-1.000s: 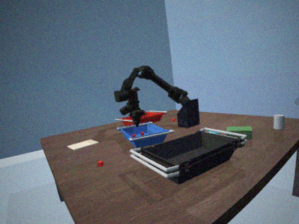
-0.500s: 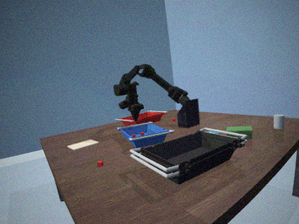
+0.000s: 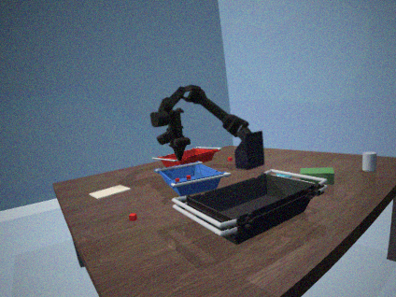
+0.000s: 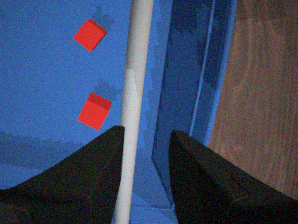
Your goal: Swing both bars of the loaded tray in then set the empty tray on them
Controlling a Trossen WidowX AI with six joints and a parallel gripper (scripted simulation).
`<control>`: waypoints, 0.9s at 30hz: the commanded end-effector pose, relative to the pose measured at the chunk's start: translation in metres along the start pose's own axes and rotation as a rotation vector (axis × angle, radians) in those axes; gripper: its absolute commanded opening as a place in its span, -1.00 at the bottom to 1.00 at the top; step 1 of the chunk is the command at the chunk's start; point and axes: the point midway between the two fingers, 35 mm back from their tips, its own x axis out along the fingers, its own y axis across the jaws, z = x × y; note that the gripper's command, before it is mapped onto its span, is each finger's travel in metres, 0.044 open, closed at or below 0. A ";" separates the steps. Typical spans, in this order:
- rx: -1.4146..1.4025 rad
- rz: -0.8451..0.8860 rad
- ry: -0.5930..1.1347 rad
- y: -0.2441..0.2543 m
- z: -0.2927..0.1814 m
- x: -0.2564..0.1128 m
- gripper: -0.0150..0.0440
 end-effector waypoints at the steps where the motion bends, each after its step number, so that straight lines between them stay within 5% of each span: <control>1: -0.002 0.001 -0.002 0.000 0.000 0.000 -0.19; 7: -0.002 0.003 -0.001 0.002 0.002 -0.013 -0.19; 15: -0.001 0.003 0.002 0.001 -0.001 -0.091 -0.19; 16: -0.008 -0.002 0.007 0.004 0.002 -0.060 -0.19; 27: 0.002 0.012 0.000 0.151 0.032 -0.045 -0.19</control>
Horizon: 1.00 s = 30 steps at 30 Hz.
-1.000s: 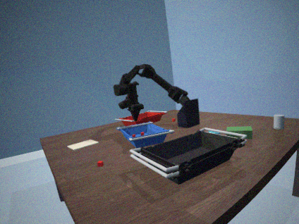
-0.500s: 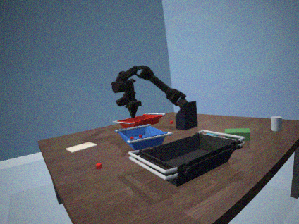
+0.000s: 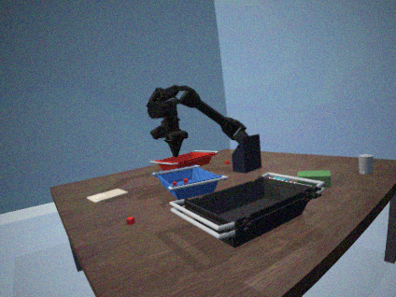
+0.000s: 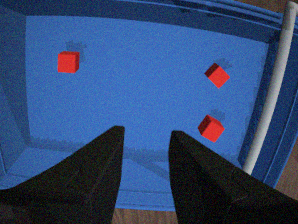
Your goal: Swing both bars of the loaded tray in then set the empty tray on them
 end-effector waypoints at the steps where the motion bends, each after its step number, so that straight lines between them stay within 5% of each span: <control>1: 0.006 0.012 -0.009 0.060 0.001 0.006 -0.19; 9: 0.016 0.009 -0.015 0.168 -0.025 0.037 -0.19; 30: 0.016 0.009 -0.016 0.172 -0.024 0.070 -0.19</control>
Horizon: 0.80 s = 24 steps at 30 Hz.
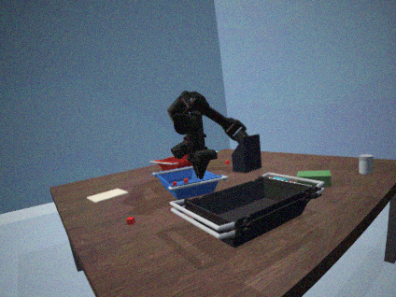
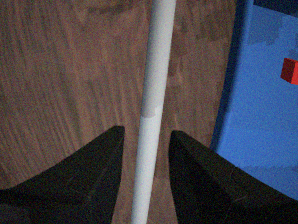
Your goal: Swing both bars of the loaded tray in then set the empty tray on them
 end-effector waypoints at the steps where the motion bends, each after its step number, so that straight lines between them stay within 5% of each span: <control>1: -0.006 -0.007 -0.001 -0.001 0.000 0.018 -0.19; 9: -0.006 -0.009 -0.001 -0.002 -0.001 0.042 -0.19; 24: -0.007 -0.009 0.000 -0.034 -0.001 0.008 -0.19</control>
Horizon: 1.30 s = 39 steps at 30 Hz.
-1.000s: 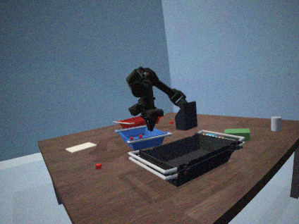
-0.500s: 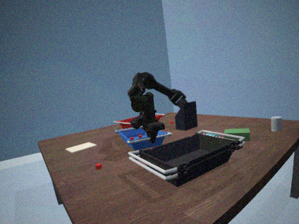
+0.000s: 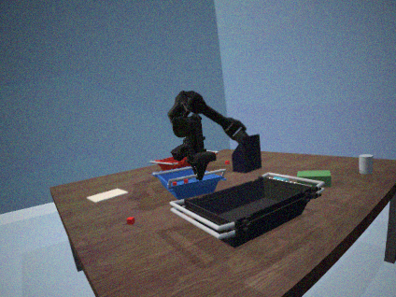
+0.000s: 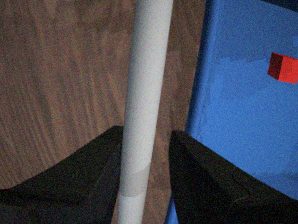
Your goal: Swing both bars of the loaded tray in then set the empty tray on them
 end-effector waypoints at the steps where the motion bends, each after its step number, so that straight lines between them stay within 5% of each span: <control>1: 0.007 -0.013 0.000 -0.018 0.002 -0.003 -0.19; 15: 0.006 -0.016 0.000 -0.058 0.002 0.018 -0.19; 25: 0.006 -0.014 0.001 -0.053 0.002 -0.023 -0.19; 39: -0.005 -0.022 0.002 -0.053 0.000 -0.014 -0.19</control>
